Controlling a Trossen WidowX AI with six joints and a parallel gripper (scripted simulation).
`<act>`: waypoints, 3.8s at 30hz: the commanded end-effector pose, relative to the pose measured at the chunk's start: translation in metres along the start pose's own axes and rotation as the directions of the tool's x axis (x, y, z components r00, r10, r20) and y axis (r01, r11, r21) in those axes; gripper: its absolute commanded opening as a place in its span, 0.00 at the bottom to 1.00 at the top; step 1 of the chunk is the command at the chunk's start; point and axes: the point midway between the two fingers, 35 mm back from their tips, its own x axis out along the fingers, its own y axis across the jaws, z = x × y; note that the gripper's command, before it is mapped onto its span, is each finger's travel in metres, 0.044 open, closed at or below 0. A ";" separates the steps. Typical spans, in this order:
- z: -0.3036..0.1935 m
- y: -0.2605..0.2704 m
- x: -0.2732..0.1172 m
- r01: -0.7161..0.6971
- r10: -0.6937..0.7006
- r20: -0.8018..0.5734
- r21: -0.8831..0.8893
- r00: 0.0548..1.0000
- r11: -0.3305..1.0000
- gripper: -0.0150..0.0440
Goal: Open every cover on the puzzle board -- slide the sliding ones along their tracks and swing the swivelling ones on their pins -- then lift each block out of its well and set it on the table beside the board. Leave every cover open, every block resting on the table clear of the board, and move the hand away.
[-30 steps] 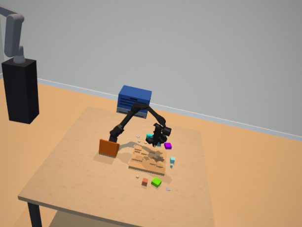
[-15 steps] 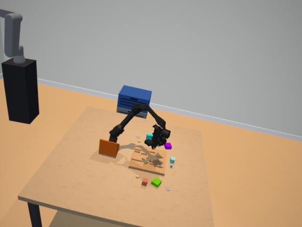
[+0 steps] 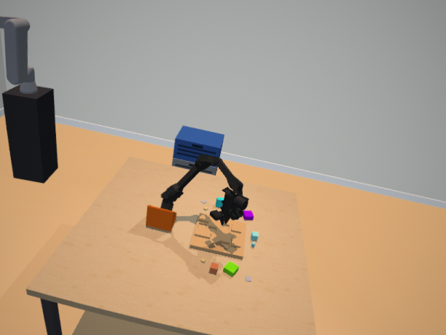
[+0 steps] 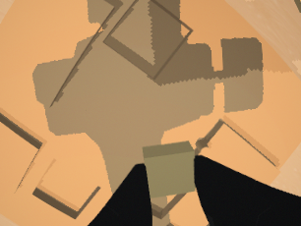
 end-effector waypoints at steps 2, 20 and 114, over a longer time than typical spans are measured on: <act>0.011 -0.021 0.002 0.009 -0.009 -0.001 -0.002 1.000 1.000 0.39; 0.036 -0.088 0.001 0.017 -0.017 -0.001 0.001 1.000 1.000 0.39; 0.045 -0.219 0.107 -0.009 0.009 -0.033 -0.011 0.999 1.000 0.39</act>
